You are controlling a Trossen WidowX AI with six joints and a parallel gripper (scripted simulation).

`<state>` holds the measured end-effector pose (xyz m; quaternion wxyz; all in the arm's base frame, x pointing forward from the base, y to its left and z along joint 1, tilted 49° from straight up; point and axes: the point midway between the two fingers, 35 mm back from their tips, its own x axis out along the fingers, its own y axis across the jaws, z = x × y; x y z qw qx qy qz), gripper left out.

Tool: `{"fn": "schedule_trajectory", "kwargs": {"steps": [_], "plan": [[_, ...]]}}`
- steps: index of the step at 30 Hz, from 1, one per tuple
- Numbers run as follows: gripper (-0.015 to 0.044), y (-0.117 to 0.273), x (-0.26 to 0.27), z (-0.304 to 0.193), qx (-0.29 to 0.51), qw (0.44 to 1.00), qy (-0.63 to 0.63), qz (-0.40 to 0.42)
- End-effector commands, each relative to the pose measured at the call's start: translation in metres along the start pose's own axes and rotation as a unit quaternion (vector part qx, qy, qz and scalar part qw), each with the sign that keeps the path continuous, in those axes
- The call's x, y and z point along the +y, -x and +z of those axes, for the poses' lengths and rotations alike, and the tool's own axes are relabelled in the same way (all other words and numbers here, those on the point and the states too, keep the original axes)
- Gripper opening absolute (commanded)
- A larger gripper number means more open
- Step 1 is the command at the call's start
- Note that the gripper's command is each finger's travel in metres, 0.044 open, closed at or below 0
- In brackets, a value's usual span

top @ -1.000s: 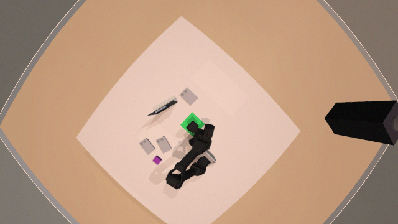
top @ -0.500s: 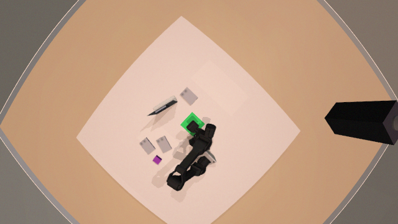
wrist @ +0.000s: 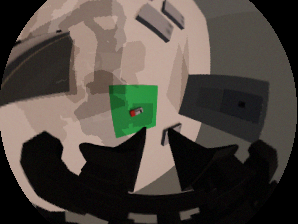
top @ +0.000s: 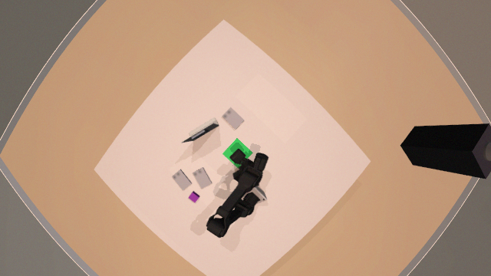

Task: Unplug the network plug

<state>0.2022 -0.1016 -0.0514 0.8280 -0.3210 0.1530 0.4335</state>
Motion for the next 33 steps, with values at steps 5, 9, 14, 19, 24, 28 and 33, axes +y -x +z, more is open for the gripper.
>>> {"fn": "schedule_trajectory", "kwargs": {"steps": [5,9,14,19,24,28,33], "plan": [[0.0156,0.01,-0.006,0.0,0.002,1.0,0.004,0.001],[0.0156,0.015,-0.009,0.0,0.002,1.0,0.004,0.001],[0.0156,0.022,-0.012,0.002,0.001,1.0,0.004,0.001],[0.0156,0.029,-0.016,0.003,0.001,1.0,0.004,0.001],[0.0156,0.03,-0.017,0.003,-0.001,1.0,0.0,0.0],[0.0156,0.039,-0.024,0.001,-0.001,1.0,0.0,0.0],[0.0156,0.051,-0.034,-0.001,0.001,1.0,0.001,0.0]]}}
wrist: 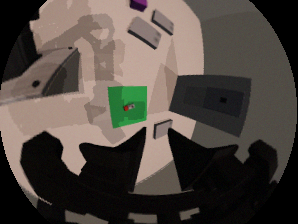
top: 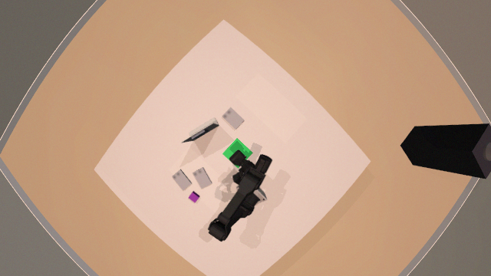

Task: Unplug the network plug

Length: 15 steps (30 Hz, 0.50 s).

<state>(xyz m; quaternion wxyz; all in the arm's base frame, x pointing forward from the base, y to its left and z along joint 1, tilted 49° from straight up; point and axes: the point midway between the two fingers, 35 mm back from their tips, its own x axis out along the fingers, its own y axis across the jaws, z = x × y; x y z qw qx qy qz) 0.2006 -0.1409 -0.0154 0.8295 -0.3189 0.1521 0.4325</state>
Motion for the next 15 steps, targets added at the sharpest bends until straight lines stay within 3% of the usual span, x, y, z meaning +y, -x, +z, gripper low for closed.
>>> {"fn": "schedule_trajectory", "kwargs": {"steps": [1,15], "plan": [[0.0156,0.009,-0.006,-0.002,0.003,1.0,0.002,0.002],[0.0156,0.046,-0.031,-0.002,0.005,1.0,0.002,0.004]]}}
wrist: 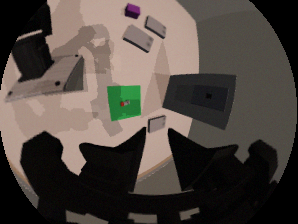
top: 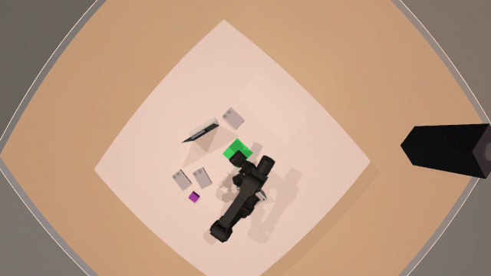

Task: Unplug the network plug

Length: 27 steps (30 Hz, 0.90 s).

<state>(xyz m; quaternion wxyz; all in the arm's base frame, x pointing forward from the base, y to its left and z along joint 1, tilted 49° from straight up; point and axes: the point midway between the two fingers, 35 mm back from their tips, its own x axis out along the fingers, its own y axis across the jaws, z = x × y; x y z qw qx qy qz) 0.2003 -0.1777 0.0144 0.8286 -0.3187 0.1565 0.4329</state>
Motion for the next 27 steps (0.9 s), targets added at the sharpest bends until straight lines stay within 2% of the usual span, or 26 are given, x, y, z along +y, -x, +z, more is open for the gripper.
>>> {"fn": "schedule_trajectory", "kwargs": {"steps": [1,12,23,27], "plan": [[0.0156,0.01,-0.006,0.0,0.001,1.0,0.004,0.002],[0.0156,0.036,-0.021,0.005,-0.001,1.0,0.007,0.0],[0.044,0.036,-0.021,0.005,-0.001,1.0,0.007,0.0],[0.044,0.036,-0.021,0.005,-0.001,1.0,0.007,0.0]]}}
